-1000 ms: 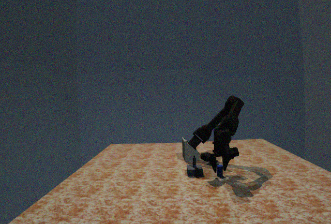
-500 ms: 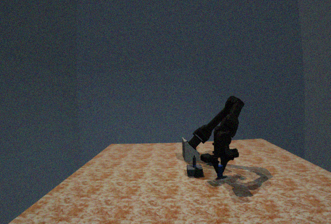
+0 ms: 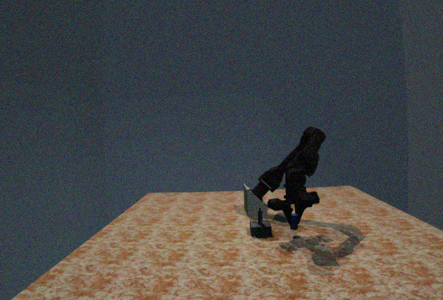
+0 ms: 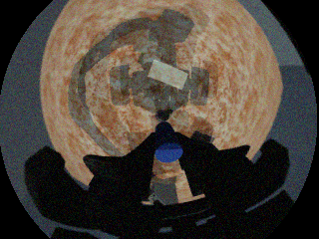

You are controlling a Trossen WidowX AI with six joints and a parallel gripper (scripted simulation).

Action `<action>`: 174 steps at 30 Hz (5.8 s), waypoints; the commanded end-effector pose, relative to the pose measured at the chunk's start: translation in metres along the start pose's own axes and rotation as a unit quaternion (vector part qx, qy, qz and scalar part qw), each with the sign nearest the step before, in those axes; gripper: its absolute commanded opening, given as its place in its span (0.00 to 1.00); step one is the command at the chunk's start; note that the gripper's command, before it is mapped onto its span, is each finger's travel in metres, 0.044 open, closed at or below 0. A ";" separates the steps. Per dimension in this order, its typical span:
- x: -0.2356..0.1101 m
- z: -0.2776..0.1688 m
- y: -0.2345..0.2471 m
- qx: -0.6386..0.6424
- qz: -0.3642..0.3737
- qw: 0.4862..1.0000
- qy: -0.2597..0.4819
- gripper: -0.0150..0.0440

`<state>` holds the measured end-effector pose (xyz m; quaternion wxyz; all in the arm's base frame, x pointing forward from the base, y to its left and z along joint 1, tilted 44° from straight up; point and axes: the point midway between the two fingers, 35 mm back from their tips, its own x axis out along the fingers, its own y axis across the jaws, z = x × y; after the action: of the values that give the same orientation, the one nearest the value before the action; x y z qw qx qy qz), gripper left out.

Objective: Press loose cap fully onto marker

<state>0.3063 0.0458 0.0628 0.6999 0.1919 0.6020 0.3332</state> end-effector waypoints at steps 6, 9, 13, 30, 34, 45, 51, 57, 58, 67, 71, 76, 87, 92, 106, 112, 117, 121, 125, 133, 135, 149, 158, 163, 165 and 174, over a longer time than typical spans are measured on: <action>-0.026 0.001 0.001 -0.003 -0.004 1.000 -0.003 0.25; -0.033 0.000 0.001 -0.003 -0.004 1.000 -0.003 0.25; -0.034 -0.001 -0.001 -0.003 -0.005 1.000 -0.004 0.25; -0.058 -0.031 -0.048 0.004 -0.020 1.000 -0.002 0.25; -0.063 -0.040 -0.057 0.004 -0.020 1.000 -0.001 0.25; -0.078 -0.065 -0.080 0.001 -0.015 1.000 0.000 0.25; -0.085 -0.080 -0.091 -0.001 -0.009 1.000 -0.001 0.25; -0.087 -0.086 -0.094 -0.002 -0.006 1.000 -0.001 0.25; -0.086 -0.086 -0.094 -0.002 -0.006 1.000 -0.001 0.25; -0.078 -0.086 -0.095 -0.002 -0.006 1.000 -0.001 0.25; -0.072 -0.086 -0.095 -0.002 -0.007 1.000 -0.002 0.25; -0.063 -0.085 -0.095 -0.002 -0.007 1.000 -0.002 0.25; -0.045 -0.085 -0.096 -0.002 -0.007 1.000 -0.002 0.25; -0.037 -0.085 -0.095 -0.003 -0.006 1.000 -0.002 0.25; -0.027 -0.086 -0.095 -0.003 -0.006 1.000 -0.002 0.25; -0.028 -0.087 -0.095 -0.004 -0.007 1.000 0.000 0.39; -0.028 -0.087 -0.095 -0.004 -0.007 1.000 0.000 0.61; -0.028 -0.087 -0.095 -0.004 -0.007 1.000 0.000 0.79; -0.028 -0.087 -0.095 -0.004 -0.007 1.000 0.000 0.97; -0.100 -0.087 -0.095 -0.003 -0.008 1.000 0.001 1.00; -0.103 -0.087 -0.094 -0.003 -0.008 1.000 0.001 1.00; -0.093 -0.088 -0.091 0.176 -0.006 0.984 -0.002 0.42; -0.093 -0.088 -0.091 0.176 -0.006 0.984 -0.002 0.25; -0.091 -0.088 -0.091 0.176 -0.006 0.984 -0.002 0.25; -0.089 -0.088 -0.091 0.176 -0.006 0.984 -0.002 0.25; -0.077 -0.088 -0.091 0.176 -0.006 0.984 -0.003 0.25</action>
<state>0.2383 -0.0874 0.0408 0.6588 0.3076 0.6514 0.2170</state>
